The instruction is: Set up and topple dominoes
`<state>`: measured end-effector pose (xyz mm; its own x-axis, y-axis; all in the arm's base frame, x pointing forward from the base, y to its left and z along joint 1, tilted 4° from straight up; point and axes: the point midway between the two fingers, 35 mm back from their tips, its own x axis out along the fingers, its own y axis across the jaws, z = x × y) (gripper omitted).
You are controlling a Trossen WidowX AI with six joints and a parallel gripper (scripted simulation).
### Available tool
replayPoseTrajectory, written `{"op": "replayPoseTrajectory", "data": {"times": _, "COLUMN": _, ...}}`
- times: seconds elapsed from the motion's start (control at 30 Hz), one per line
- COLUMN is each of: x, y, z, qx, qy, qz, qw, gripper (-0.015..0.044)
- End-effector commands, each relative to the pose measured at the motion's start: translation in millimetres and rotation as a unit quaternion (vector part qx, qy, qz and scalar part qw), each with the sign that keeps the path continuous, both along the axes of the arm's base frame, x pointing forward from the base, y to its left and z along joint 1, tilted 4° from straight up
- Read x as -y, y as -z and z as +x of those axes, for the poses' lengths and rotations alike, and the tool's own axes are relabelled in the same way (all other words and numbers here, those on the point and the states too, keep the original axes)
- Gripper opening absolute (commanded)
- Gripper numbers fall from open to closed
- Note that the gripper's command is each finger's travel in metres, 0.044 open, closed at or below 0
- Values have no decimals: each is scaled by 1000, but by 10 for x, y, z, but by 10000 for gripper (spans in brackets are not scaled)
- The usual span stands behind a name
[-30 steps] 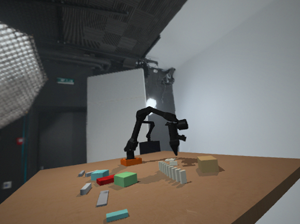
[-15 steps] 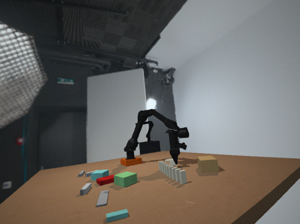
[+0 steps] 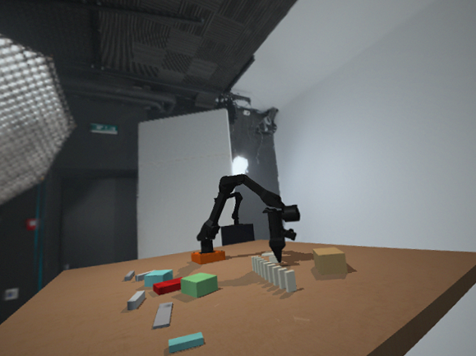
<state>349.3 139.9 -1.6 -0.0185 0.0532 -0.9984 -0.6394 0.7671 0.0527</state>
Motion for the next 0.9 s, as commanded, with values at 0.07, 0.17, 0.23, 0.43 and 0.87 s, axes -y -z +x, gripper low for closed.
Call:
{"op": "replayPoseTrajectory", "data": {"times": 0.07, "x": -2, "y": 6, "z": 0, "qx": 0, "qy": -1, "qz": 1, "qw": 1000, "gripper": 125}}
{"op": "replayPoseTrajectory", "data": {"times": 0.17, "x": -2, "y": 6, "z": 0, "qx": 0, "qy": -1, "qz": 1, "qw": 1000, "gripper": 46}}
{"op": "replayPoseTrajectory", "data": {"times": 0.23, "x": -2, "y": 6, "z": 0, "qx": 0, "qy": -1, "qz": 1, "qw": 1000, "gripper": 30}}
{"op": "replayPoseTrajectory", "data": {"times": 0.43, "x": -2, "y": 6, "z": 0, "qx": 0, "qy": -1, "qz": 1, "qw": 1000, "gripper": 30}}
{"op": "replayPoseTrajectory", "data": {"times": 0.87, "x": 49, "y": -1292, "z": 91, "qx": 0, "qy": -1, "qz": 0, "qw": 1000, "gripper": 30}}
